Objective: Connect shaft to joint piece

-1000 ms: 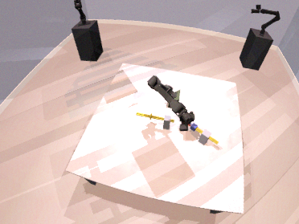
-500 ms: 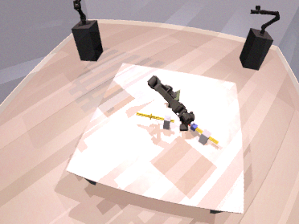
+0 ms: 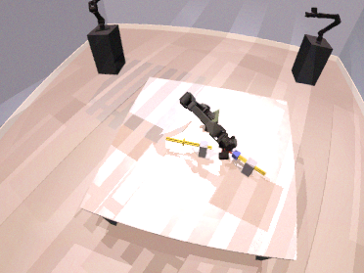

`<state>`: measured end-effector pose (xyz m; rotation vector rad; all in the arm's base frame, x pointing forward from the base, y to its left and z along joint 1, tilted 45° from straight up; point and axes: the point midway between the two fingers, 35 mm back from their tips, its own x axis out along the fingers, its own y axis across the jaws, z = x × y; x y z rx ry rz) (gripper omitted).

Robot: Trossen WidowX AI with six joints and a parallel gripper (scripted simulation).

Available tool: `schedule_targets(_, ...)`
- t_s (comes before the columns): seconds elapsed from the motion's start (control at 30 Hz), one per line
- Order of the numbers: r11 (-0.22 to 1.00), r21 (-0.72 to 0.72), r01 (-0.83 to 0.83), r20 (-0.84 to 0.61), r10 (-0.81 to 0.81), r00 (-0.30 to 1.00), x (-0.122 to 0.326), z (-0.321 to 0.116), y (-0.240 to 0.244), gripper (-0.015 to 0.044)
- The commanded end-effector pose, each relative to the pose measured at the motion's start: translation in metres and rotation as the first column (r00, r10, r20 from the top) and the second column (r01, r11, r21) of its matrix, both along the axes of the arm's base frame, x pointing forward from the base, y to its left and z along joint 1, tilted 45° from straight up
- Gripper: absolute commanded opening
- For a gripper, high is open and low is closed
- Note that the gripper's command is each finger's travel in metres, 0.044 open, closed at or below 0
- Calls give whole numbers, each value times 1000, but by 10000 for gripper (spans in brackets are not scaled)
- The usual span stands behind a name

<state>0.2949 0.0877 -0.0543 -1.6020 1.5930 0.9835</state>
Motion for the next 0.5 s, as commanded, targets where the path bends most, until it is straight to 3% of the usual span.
schedule_targets(0.0,1000,0,0,0,0,1000,0,0,0,440)
schedule_targets(0.23,1000,-6,1,-1,-1,1000,0,0,0,440)
schedule_targets(0.47,977,-214,12,-15,-15,1000,-3,6,8,440)
